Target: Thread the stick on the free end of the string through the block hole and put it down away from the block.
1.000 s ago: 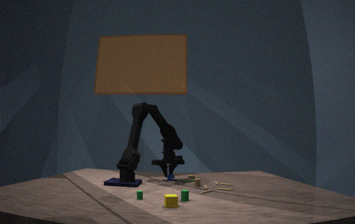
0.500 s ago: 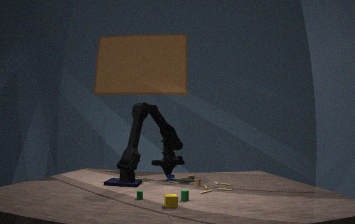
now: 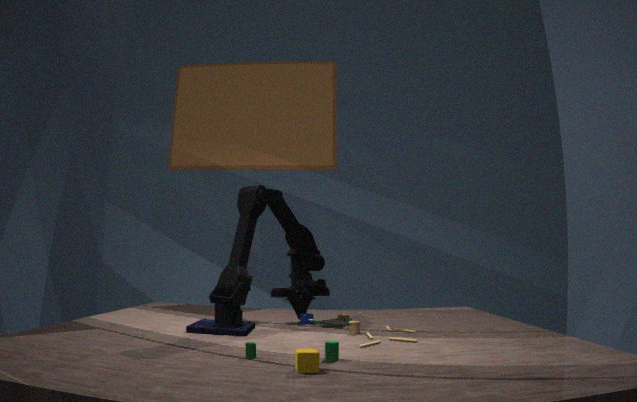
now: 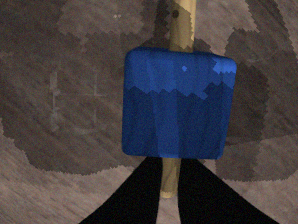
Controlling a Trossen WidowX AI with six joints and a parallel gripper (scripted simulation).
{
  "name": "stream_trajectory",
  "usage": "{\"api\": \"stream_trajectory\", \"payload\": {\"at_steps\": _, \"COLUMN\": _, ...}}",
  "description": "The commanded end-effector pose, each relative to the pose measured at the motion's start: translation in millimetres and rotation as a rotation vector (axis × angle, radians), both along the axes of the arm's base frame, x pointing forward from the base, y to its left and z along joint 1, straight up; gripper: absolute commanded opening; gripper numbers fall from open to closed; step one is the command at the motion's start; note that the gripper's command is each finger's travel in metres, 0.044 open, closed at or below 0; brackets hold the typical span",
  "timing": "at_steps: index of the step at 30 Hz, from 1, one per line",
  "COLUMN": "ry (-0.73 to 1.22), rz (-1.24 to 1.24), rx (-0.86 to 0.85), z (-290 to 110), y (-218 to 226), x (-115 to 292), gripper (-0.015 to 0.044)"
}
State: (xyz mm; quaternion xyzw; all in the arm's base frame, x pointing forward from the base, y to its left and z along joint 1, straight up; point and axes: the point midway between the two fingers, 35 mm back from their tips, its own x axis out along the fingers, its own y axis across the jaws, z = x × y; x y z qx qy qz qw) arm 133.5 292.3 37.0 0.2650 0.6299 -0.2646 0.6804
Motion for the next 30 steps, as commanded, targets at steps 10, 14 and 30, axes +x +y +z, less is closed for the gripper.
{"api": "stream_trajectory", "payload": {"at_steps": 10, "ry": -0.007, "rz": -0.005, "rx": -0.01, "z": 0, "y": 3, "x": -1, "gripper": 0.0}}
{"api": "stream_trajectory", "payload": {"at_steps": 14, "ry": -0.006, "rz": -0.005, "rx": -0.01, "z": 1, "y": 6, "x": -5, "gripper": 0.0}}
{"api": "stream_trajectory", "payload": {"at_steps": 30, "ry": -0.003, "rz": -0.005, "rx": -0.011, "z": 1, "y": 21, "x": -19, "gripper": 0.0}}
